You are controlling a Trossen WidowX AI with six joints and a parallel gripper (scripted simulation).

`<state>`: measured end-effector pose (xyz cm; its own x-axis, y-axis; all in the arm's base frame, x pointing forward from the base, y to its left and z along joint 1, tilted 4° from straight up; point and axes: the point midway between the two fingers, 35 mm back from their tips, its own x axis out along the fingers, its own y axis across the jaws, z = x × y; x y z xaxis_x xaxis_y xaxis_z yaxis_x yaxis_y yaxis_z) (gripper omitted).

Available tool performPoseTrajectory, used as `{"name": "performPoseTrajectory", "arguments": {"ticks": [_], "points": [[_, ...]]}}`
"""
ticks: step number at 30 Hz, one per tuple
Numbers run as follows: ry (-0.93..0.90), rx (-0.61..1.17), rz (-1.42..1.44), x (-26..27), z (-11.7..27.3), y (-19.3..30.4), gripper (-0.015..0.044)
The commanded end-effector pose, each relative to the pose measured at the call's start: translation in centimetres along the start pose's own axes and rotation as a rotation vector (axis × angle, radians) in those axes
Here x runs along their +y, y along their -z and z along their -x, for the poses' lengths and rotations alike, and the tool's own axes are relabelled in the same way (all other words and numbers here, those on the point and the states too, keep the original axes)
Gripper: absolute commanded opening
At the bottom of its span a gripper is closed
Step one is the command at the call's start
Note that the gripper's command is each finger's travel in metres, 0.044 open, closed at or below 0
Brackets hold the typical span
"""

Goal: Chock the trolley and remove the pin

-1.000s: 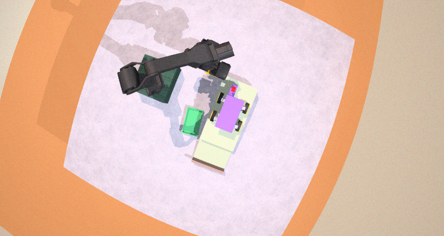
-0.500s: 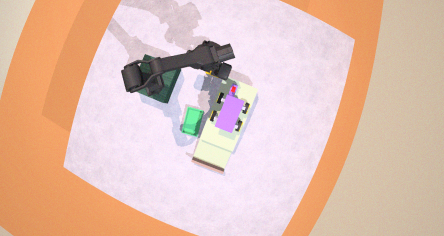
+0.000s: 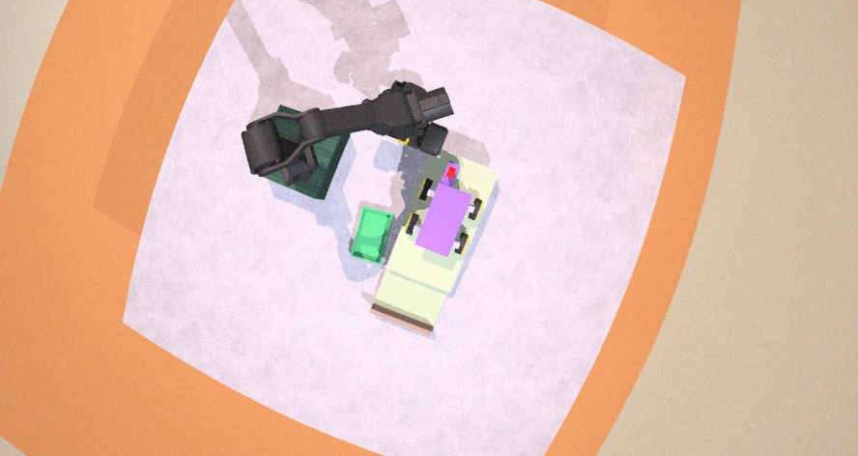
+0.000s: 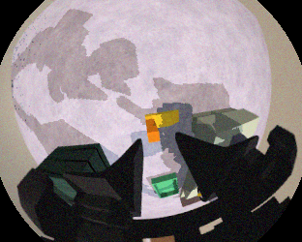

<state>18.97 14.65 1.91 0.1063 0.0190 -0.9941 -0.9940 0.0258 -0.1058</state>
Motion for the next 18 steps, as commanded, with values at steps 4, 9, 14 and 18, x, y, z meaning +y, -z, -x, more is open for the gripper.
{"name": "performPoseTrajectory", "arguments": {"ticks": [4,9,14,18], "points": [[-0.016,0.006,0.006,0.4,-1.6,0.2,0.019],[-0.016,0.007,0.006,0.5,-2.3,0.2,0.019],[-0.016,0.007,0.006,0.5,-2.5,0.3,0.019],[-0.016,0.007,0.006,0.5,-2.5,0.3,0.019]]}}
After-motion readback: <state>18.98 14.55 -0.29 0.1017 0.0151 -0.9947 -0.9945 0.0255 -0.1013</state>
